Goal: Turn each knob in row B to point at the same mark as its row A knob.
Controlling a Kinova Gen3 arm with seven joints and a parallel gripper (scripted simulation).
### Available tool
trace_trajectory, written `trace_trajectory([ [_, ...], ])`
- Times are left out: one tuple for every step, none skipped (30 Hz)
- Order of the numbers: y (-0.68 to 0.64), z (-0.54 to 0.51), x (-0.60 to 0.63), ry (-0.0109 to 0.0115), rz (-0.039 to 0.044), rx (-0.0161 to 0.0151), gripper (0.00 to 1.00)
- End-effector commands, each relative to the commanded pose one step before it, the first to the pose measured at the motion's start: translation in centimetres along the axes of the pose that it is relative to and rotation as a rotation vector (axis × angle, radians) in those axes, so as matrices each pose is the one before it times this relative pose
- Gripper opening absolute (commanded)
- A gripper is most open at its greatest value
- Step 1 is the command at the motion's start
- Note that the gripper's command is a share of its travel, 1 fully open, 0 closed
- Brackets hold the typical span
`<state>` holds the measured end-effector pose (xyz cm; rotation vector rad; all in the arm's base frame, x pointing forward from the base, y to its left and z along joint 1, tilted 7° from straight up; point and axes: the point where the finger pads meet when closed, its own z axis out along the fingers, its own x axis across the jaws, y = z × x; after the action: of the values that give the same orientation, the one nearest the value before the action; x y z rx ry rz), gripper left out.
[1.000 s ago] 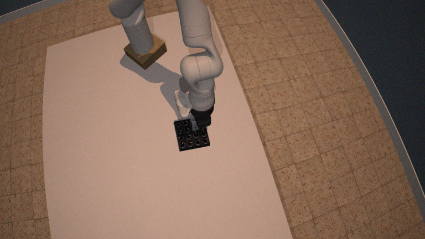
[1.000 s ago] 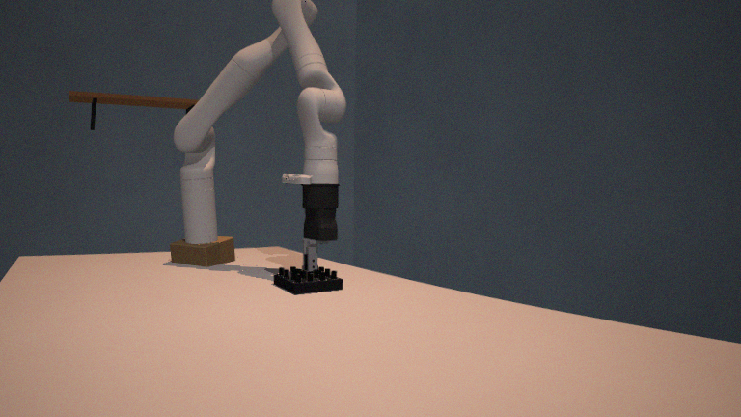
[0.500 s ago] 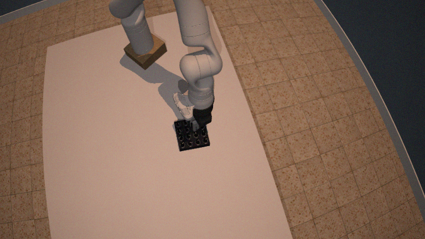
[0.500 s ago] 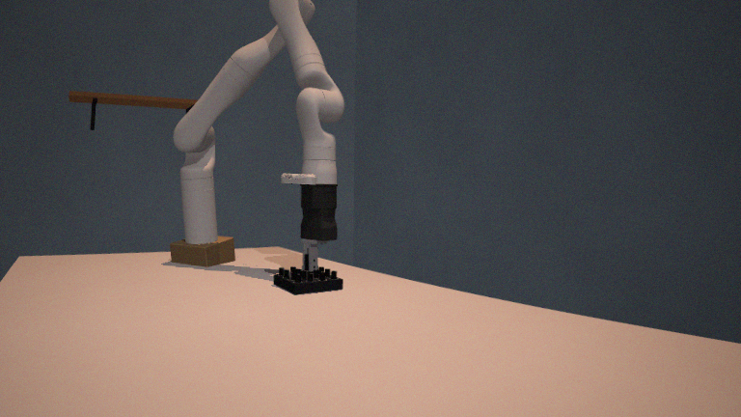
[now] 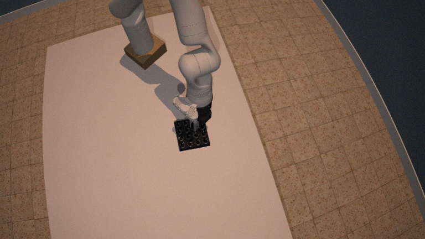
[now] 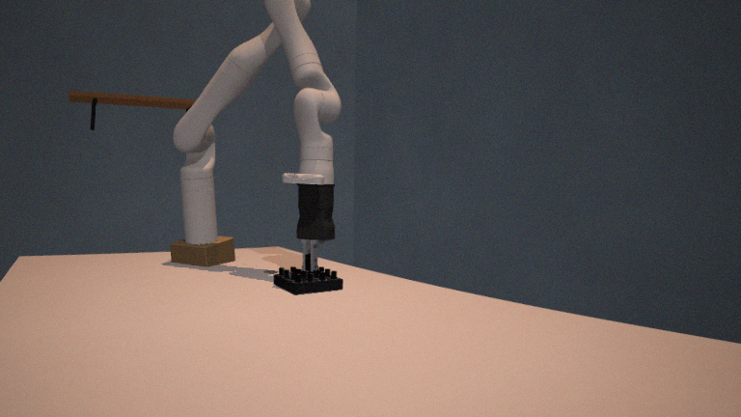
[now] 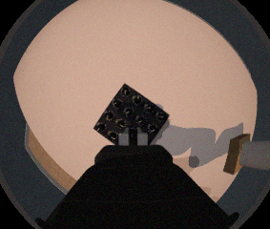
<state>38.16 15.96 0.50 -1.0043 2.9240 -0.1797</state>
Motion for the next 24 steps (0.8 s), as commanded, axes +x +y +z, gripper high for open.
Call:
trace_trajectory([
  [-0.144,0.034,0.077,-0.00350,-0.04959,-0.00250,0.30],
  [-0.002,0.000,-0.001,-0.00005,-0.02426,0.00005,0.30],
  [-0.002,0.000,-0.001,-0.00004,-0.02431,0.00005,0.30],
  [-0.002,0.000,-0.001,-0.00003,-0.02432,0.00005,0.30],
  [-0.002,0.000,-0.001,-0.00004,-0.02433,0.00005,0.30],
  [-0.002,0.000,-0.001,-0.00004,-0.02433,0.00005,0.30],
  [-0.002,0.000,-0.001,-0.00002,-0.02424,0.00005,0.30],
  [-0.002,0.000,-0.001,-0.00003,-0.02418,0.00005,0.30],
  [-0.002,0.000,-0.001,-0.00004,-0.02411,0.00006,0.30],
  [-0.002,0.000,-0.001,-0.00002,-0.02396,0.00005,0.30],
  [-0.002,0.000,-0.001,-0.00002,-0.02382,0.00005,0.30],
  [-0.002,0.000,-0.001,-0.00003,-0.02368,0.00006,0.30],
  [-0.002,0.000,-0.001,-0.00002,-0.02348,0.00005,0.30],
  [0.017,0.034,0.017,0.00064,-0.02336,-0.00049,0.30],
  [0.036,0.066,0.033,0.00123,-0.02325,-0.00103,0.30],
  [0.000,0.000,0.000,0.00000,0.00000,0.00000,0.30],
  [0.000,0.000,0.000,0.00000,0.00000,0.00000,0.30],
  [0.069,0.120,0.059,0.00221,-0.02314,-0.00200,0.30],
  [-0.002,0.000,-0.001,-0.00003,-0.02252,0.00003,0.30],
  [-0.001,0.000,-0.001,-0.00004,-0.02226,0.00004,0.30],
  [-0.002,0.000,-0.001,-0.00003,-0.02194,0.00003,0.30],
  [-0.002,0.000,-0.001,-0.00003,-0.02162,0.00003,0.30],
  [-0.001,0.000,-0.001,-0.00004,-0.02131,0.00004,0.30],
  [-0.002,0.000,0.000,-0.00002,-0.02091,0.00003,0.30],
])
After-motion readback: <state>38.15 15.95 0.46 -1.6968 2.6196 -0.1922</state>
